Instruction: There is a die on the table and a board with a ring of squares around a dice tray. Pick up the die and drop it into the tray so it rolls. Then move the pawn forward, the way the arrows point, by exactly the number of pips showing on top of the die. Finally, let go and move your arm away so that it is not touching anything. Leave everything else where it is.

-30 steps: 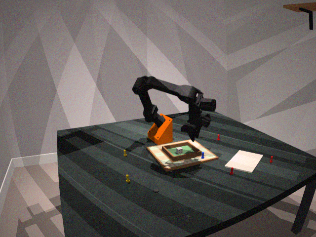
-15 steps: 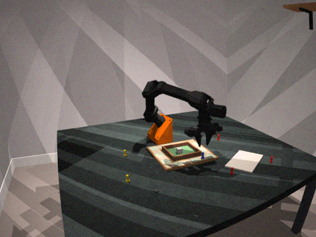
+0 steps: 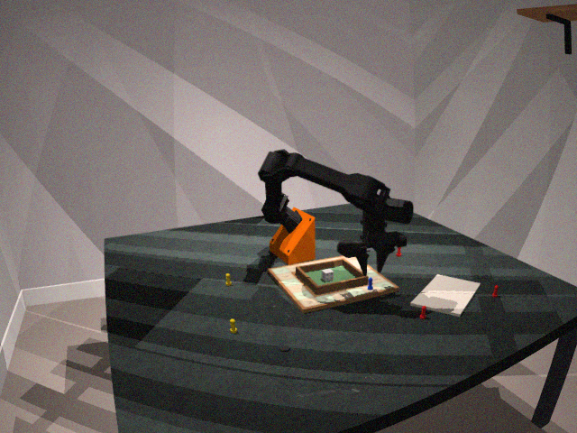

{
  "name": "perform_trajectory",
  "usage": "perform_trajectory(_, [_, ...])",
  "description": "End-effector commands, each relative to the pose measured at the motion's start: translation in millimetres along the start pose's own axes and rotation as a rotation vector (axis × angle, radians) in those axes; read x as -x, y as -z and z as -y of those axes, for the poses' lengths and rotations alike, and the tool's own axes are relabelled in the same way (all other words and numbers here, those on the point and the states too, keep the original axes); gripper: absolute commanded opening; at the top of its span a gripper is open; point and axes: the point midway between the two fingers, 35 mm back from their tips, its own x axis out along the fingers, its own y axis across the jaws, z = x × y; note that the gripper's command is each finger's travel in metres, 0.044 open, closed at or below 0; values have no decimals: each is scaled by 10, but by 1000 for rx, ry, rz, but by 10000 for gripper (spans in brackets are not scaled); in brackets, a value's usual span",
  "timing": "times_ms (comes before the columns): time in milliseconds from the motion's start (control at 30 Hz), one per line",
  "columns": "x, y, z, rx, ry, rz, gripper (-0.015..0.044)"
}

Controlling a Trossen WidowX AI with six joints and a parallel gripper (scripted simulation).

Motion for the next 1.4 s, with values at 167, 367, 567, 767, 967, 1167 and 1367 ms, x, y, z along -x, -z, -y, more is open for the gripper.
perform_trajectory(167, [-173, 25, 6, 8, 7, -8, 200])
perform_trajectory(367, [-272, 28, 8, 8, 8, -8, 200])
perform_trajectory(567, [-367, 33, 12, 8, 9, -8, 200])
perform_trajectory(767, [-377, 33, 13, 8, 9, -8, 95])
perform_trajectory(967, [-377, 33, 13, 8, 9, -8, 16])
perform_trajectory(1167, [-343, 26, 7, 8, 8, -8, 0])
perform_trajectory(1367, [-31, -24, -32, 9, 2, -7, 0])
